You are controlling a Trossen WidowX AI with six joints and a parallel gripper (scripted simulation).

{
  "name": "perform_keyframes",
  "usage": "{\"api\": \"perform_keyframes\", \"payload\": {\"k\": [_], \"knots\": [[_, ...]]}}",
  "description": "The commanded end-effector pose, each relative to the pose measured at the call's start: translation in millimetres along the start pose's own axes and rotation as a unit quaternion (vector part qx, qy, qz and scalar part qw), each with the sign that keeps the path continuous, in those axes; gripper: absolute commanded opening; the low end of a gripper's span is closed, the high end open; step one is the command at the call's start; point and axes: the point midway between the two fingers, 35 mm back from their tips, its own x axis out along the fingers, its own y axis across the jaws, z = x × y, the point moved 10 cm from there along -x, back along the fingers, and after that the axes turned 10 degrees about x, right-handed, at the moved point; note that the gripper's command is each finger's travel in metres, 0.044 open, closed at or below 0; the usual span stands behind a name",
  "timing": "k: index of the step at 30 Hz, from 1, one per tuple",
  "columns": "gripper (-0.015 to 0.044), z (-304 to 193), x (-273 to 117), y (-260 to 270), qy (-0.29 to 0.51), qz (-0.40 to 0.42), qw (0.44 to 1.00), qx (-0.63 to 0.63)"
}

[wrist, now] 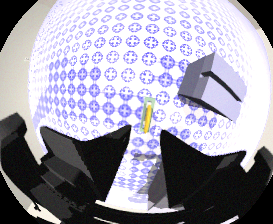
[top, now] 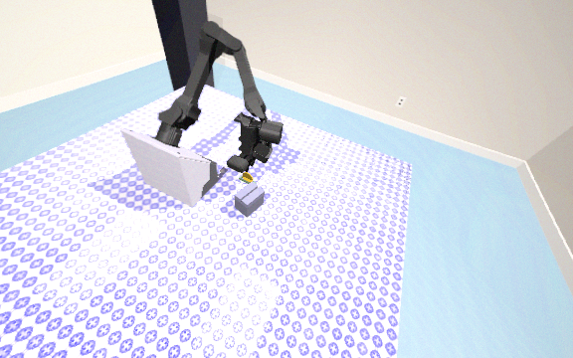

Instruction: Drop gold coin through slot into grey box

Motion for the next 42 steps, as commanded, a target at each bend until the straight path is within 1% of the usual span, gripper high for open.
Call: {"api": "perform_keyframes", "payload": {"k": [1,34,42], "knots": [[0.0161,-1.7,6.5,-2.5,0.006,-0.002,1.000,0.007],[0.0161,-2.8,58.1,-2.8,0.006,-0.001,1.000,0.008],[0.0161,-3.1,60.3,-2.8,0.006,-0.001,1.000,0.008]]}}
